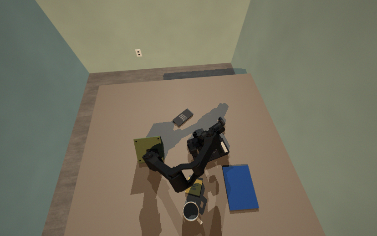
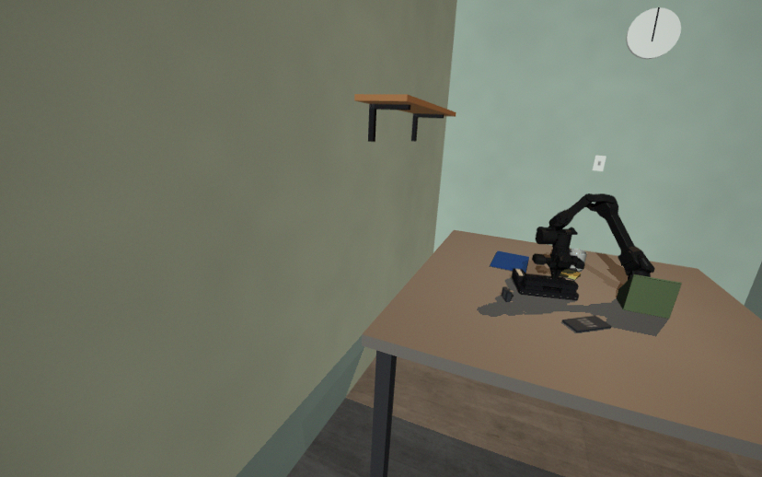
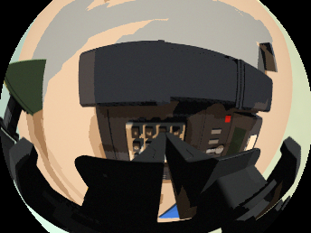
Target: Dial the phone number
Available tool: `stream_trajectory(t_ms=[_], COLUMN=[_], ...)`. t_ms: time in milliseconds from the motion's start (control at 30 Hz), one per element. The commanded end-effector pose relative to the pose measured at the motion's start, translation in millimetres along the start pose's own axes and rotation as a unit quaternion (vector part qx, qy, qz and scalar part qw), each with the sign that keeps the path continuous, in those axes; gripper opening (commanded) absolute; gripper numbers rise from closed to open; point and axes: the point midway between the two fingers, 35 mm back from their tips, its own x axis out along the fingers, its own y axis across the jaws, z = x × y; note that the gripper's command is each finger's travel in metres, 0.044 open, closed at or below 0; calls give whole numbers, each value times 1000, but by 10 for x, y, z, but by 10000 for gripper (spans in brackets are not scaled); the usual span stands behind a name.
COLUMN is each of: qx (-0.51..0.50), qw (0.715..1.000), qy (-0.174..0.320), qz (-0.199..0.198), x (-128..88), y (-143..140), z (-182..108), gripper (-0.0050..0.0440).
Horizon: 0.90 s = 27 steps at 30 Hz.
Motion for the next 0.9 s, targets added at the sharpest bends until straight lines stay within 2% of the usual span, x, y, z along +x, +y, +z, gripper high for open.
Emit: stream_trajectory(t_ms=[0, 867], qx=[-3, -3], qw=[1000, 1000], qy=[2, 2], qz=[1, 1], x=[48, 91], y=[10, 11], z=[-1, -2], gripper=[-50, -50])
